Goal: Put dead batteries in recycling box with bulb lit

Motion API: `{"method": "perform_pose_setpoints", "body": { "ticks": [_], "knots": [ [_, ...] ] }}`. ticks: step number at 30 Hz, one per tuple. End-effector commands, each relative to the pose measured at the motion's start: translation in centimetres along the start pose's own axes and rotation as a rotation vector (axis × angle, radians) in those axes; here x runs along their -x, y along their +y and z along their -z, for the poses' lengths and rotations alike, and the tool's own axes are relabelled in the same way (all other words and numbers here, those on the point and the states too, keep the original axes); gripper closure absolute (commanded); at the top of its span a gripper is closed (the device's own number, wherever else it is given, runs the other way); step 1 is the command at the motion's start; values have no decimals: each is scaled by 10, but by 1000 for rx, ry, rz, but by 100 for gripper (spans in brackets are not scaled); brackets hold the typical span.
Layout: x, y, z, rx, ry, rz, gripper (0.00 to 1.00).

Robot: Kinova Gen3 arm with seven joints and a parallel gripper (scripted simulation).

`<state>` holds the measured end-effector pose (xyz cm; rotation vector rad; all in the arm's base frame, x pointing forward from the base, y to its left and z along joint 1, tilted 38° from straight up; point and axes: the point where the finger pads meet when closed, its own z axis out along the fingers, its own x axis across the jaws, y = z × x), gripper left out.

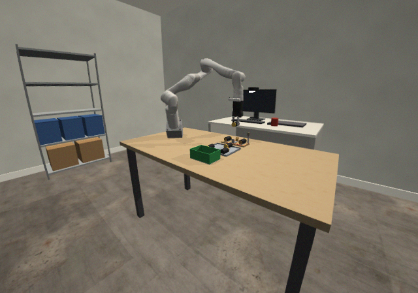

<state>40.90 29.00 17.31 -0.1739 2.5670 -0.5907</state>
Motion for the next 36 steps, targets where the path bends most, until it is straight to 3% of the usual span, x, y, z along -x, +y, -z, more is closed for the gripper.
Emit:
{"method": "perform_pose_setpoints", "body": {
  "ticks": [1,8,16,36],
  "knots": [
    [0,0,1,1,-1,0,43],
    [0,0,-5,1,-1,0,43],
    [0,0,-74,1,-1,0,43],
    [0,0,-76,1,-1,0,43]
  ]
}}
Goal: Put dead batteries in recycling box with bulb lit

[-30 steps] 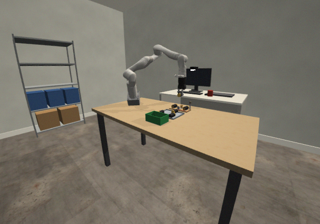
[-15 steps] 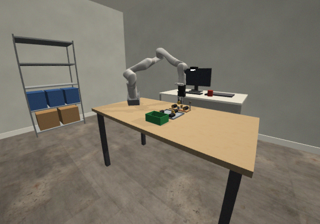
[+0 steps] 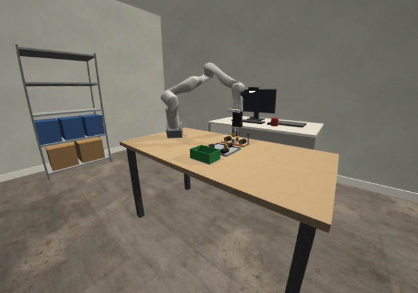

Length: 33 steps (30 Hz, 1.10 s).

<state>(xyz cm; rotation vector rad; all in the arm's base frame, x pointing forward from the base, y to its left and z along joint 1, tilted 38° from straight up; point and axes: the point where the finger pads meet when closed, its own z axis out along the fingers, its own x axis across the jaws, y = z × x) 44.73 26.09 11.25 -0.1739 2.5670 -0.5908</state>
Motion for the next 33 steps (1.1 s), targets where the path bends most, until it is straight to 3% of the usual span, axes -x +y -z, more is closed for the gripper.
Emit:
{"method": "perform_pose_setpoints", "body": {
  "ticks": [1,19,25,33],
  "knots": [
    [0,0,1,1,-1,0,43],
    [0,0,1,1,-1,0,43],
    [0,0,-12,1,-1,0,43],
    [0,0,-13,1,-1,0,43]
  ]
}}
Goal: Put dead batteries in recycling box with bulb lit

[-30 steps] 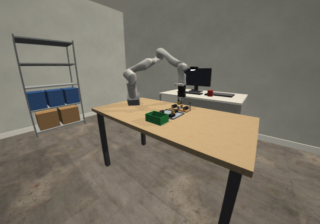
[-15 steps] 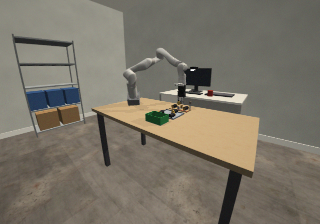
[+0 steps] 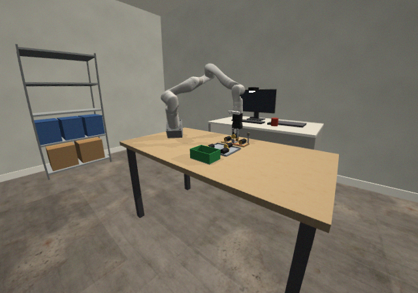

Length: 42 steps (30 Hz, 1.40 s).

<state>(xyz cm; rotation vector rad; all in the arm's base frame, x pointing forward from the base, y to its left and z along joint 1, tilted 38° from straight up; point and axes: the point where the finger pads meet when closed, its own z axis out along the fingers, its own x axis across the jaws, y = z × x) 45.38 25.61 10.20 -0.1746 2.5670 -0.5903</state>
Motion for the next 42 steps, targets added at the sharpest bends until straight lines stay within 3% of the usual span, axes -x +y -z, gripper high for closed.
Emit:
{"method": "perform_pose_setpoints", "body": {
  "ticks": [1,31,42],
  "knots": [
    [0,0,1,1,-1,0,43],
    [1,0,0,1,-1,0,43],
    [1,0,-8,1,-1,0,43]
  ]
}}
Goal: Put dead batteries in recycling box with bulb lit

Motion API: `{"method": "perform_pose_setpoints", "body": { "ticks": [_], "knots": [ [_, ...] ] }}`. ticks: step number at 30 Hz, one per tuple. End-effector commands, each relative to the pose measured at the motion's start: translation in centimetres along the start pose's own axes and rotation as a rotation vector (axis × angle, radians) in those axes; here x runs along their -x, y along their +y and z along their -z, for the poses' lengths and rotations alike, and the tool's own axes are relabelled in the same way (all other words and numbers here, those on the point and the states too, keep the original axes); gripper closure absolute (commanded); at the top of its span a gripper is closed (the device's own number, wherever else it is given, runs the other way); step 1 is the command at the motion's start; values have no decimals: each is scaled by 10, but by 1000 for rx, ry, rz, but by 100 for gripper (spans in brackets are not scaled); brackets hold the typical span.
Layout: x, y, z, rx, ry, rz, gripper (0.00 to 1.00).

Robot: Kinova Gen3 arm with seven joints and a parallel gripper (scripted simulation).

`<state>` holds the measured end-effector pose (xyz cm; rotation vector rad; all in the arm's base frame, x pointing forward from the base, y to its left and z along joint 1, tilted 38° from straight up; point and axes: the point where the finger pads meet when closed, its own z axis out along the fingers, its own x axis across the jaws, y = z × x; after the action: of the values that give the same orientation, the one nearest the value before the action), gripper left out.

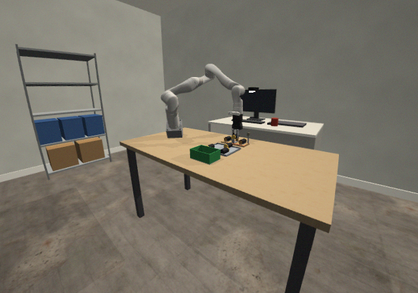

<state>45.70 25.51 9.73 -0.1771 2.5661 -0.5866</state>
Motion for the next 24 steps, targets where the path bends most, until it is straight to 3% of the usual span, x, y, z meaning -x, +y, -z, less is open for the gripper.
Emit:
{"method": "perform_pose_setpoints", "body": {
  "ticks": [1,9,24],
  "knots": [
    [0,-1,-4,-2,1,-1,43],
    [0,-1,-18,-2,1,-1,43],
    [0,-1,-25,-2,1,-1,43]
  ]
}}
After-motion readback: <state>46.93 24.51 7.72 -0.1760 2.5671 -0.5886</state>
